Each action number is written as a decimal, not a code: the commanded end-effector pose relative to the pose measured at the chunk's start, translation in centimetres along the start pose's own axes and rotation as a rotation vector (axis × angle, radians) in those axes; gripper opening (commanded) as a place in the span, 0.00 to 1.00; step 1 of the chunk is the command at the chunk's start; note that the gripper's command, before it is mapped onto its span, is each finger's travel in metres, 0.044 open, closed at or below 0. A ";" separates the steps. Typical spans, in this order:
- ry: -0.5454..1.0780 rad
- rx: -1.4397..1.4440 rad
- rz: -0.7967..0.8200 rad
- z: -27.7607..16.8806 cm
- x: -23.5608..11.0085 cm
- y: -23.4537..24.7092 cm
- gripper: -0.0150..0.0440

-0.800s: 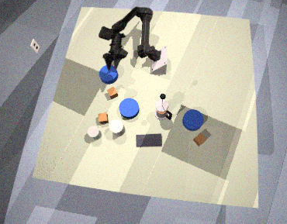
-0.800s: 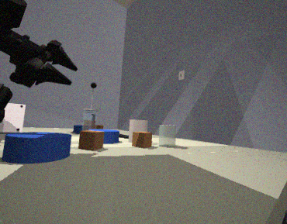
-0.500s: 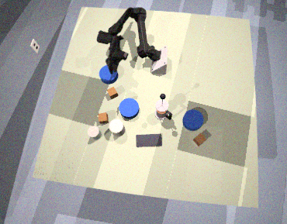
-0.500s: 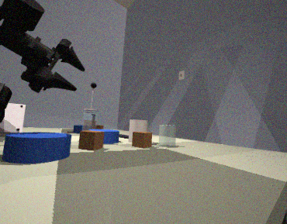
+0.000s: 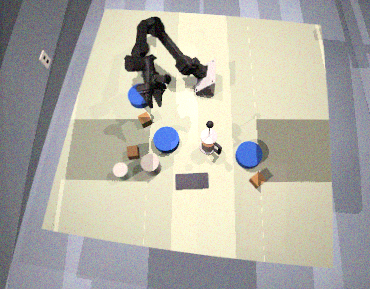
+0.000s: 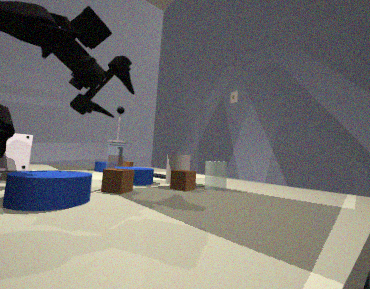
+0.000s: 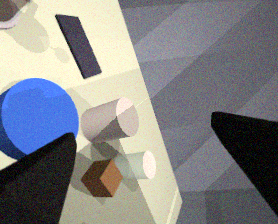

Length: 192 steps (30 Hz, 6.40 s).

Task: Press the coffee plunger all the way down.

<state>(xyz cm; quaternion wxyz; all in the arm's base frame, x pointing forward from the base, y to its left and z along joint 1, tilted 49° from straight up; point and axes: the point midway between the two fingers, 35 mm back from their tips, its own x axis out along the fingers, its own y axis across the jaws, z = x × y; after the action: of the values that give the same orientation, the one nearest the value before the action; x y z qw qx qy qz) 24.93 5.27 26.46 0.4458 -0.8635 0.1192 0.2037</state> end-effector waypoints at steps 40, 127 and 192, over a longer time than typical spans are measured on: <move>0.134 1.307 -0.078 23.3 6.5 -4.2 1.00; 0.135 1.310 -0.076 21.4 13.8 0.5 0.46; 0.133 1.307 -0.086 20.0 17.4 4.4 0.46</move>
<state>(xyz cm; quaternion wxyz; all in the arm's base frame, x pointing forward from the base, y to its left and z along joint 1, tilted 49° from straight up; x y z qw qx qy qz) 33.70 19.53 5.56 0.8849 -0.4200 0.1994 0.0271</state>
